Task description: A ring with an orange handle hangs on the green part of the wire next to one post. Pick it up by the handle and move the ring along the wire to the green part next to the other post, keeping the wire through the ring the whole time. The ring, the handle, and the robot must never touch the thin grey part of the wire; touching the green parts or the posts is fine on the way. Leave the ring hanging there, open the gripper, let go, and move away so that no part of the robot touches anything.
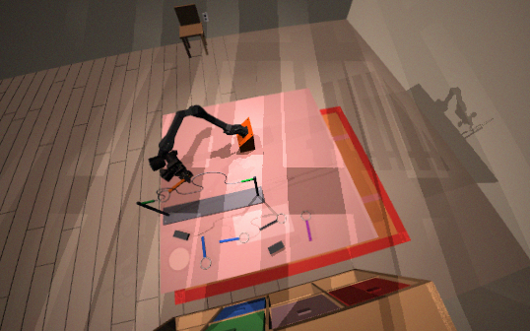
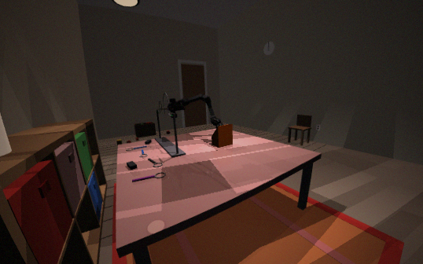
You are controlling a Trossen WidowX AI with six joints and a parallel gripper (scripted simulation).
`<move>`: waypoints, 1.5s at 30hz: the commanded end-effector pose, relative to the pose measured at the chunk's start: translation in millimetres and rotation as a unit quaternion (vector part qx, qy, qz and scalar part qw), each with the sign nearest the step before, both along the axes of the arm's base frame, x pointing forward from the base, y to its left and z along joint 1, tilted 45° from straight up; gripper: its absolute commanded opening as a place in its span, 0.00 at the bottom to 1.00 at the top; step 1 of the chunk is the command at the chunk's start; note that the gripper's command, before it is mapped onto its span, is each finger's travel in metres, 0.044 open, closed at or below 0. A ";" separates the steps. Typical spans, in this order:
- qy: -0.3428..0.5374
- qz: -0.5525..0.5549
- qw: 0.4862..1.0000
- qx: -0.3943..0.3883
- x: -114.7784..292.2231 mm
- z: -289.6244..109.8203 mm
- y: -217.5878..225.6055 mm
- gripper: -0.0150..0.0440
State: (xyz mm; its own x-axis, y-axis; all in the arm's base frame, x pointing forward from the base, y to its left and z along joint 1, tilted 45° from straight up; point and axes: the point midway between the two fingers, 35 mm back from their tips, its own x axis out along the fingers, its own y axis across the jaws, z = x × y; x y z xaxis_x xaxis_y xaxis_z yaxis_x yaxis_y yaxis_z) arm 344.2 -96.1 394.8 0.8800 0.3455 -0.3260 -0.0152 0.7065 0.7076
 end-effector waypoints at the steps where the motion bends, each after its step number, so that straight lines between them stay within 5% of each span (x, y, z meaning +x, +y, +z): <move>1: -0.004 0.004 1.000 0.026 -1.1 9.3 7.9 0.00; 21: -0.002 0.004 0.997 0.079 -2.0 34.7 24.0 0.00; 45: -0.001 -0.004 0.991 -0.131 -1.4 19.4 5.4 0.00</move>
State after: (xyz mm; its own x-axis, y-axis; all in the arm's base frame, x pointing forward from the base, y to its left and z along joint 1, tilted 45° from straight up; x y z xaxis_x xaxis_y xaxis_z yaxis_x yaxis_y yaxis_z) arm 343.1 -87.9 414.9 0.8823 0.2654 -0.3887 -0.0099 0.8361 0.5485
